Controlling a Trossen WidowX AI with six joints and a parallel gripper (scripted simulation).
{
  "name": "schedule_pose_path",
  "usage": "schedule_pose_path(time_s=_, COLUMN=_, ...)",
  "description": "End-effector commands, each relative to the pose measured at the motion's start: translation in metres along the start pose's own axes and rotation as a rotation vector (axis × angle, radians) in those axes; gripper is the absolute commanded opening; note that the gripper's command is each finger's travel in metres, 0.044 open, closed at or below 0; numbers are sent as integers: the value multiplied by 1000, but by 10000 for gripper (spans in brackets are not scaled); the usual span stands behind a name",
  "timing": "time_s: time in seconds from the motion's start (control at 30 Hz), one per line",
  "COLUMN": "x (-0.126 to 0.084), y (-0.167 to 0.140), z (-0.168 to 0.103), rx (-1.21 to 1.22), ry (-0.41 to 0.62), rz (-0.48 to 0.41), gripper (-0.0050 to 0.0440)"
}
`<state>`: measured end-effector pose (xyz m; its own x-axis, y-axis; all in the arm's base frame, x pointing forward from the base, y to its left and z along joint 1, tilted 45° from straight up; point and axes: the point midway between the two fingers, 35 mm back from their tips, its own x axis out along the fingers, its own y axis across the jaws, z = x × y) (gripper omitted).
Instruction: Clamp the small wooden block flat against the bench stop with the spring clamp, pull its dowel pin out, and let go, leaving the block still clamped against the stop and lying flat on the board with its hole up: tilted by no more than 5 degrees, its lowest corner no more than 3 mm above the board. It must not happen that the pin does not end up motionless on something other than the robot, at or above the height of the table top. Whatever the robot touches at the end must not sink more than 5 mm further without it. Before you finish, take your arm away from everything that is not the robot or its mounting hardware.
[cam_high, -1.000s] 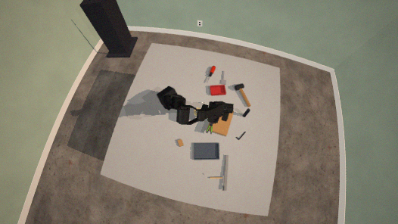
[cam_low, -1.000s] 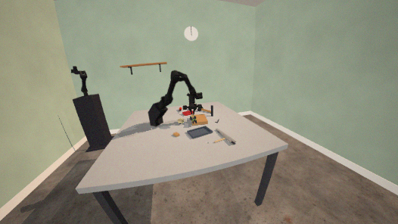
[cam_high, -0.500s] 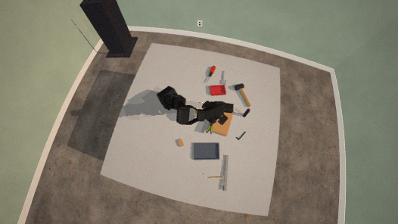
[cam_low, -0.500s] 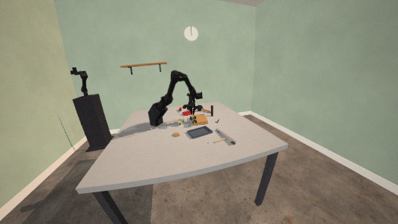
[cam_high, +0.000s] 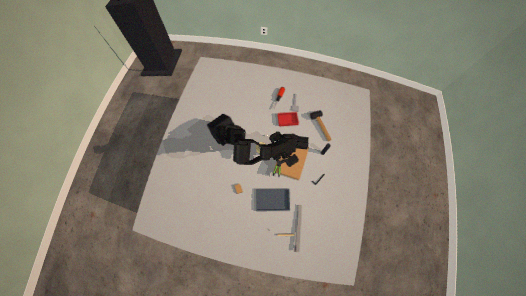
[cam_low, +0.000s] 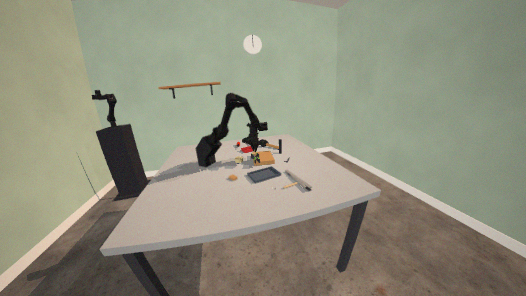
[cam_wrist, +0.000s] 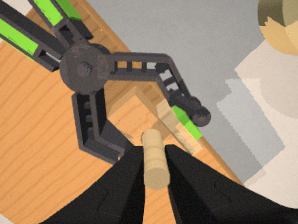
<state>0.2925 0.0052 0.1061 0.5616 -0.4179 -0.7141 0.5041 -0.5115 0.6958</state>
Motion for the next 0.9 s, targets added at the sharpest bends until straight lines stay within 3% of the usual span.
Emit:
schedule_pose_path(time_s=0.0, x=-1, y=1, z=-1, rx=28, ry=2, rz=1, gripper=0)
schedule_pose_path(time_s=0.4, x=-1, y=1, z=-1, rx=-33, ry=2, rz=1, gripper=0)
schedule_pose_path(time_s=0.87, x=-2, y=1, z=-1, rx=-290, ry=2, rz=1, gripper=0)
